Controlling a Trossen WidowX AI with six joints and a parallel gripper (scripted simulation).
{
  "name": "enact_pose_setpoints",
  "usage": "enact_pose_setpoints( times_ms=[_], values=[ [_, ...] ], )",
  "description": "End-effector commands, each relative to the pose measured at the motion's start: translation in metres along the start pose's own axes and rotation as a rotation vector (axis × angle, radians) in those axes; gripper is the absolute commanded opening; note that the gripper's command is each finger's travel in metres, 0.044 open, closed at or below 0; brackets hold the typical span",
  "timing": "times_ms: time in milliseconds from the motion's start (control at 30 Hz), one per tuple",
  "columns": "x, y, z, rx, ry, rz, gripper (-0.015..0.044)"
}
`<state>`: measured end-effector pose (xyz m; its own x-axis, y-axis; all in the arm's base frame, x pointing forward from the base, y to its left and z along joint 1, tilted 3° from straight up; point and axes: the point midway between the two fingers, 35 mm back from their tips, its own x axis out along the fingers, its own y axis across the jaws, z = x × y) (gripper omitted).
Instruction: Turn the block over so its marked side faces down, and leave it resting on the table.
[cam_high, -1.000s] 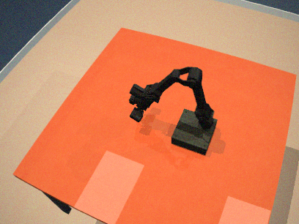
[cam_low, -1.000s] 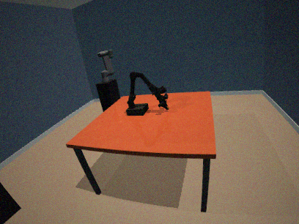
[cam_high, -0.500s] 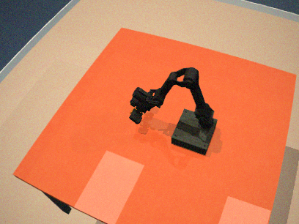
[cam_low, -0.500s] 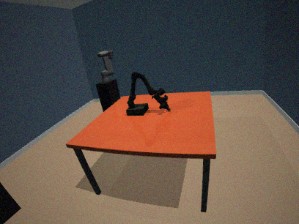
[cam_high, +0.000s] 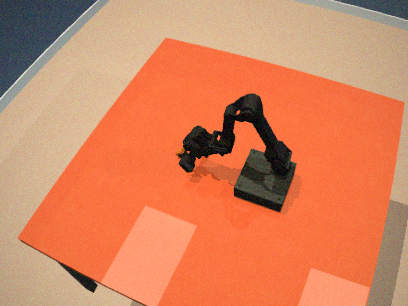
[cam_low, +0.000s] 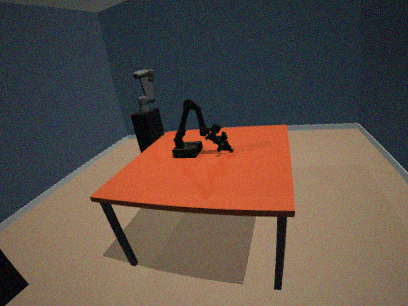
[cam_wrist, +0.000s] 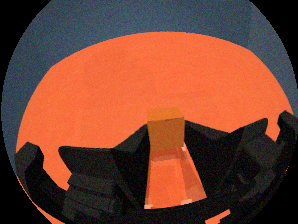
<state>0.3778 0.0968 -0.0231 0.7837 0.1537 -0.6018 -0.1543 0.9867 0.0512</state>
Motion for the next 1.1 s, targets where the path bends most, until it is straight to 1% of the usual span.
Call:
enact_pose_setpoints(
  times_ms=[0, 200, 867, 1067],
  values=[
    [-0.0037, -0.0016, -0.01, 0.007, -0.051, -0.006, 0.0],
    [-0.0114, -0.0021, -0.0114, 0.011, -0.13, -0.006, 0.0],
    [-0.0132, -0.0021, -0.0099, 0.011, -0.154, -0.006, 0.0],
    [-0.0132, -0.0021, -0.0099, 0.011, -0.154, -0.006, 0.0157]
  ],
)
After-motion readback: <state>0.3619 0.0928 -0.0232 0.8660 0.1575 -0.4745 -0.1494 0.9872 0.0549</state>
